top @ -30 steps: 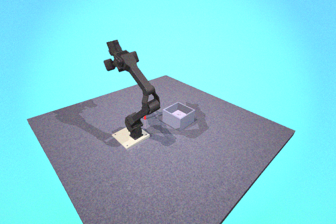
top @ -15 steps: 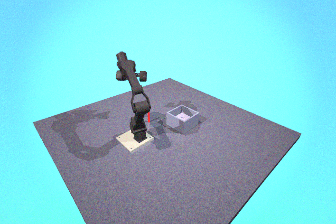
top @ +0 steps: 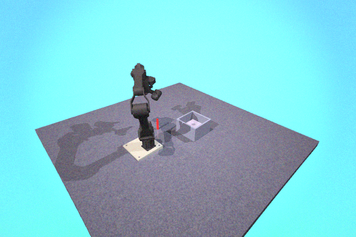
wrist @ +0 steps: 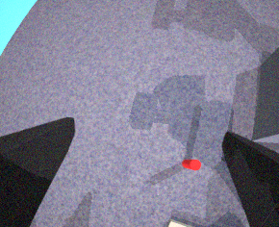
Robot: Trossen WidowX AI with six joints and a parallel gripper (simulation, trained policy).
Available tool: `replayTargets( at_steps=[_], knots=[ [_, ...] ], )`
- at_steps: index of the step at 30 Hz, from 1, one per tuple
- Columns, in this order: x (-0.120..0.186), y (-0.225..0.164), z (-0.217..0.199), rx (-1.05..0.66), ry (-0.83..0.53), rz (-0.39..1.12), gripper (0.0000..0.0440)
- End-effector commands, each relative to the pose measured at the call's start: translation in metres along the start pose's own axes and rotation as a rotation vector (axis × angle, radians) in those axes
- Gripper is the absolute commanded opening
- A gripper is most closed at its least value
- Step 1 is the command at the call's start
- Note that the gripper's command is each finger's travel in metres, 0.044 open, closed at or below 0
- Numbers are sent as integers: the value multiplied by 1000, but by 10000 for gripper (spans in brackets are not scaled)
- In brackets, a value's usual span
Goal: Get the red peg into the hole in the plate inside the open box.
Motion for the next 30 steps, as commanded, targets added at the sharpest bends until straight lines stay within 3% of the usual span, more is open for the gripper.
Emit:
replayTargets(
  at_steps=[1, 18, 30],
  knots=[
    [-13, -9, -8, -87, -34, 60, 440],
    [-78, -55, -49, -593, -253, 287, 440],
    [-128, -89, -60, -851, -319, 308, 440]
  ],
)
Point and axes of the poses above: the point midway between the two fingers, 35 mm back from their tips, its own x axis back along the fingers, its own z axis across the jaws, y = z × x, the point moved 1 cm from there along x, back along the fingers, and after that the axes turned 7 degrees about x, right-handed, at the moved point
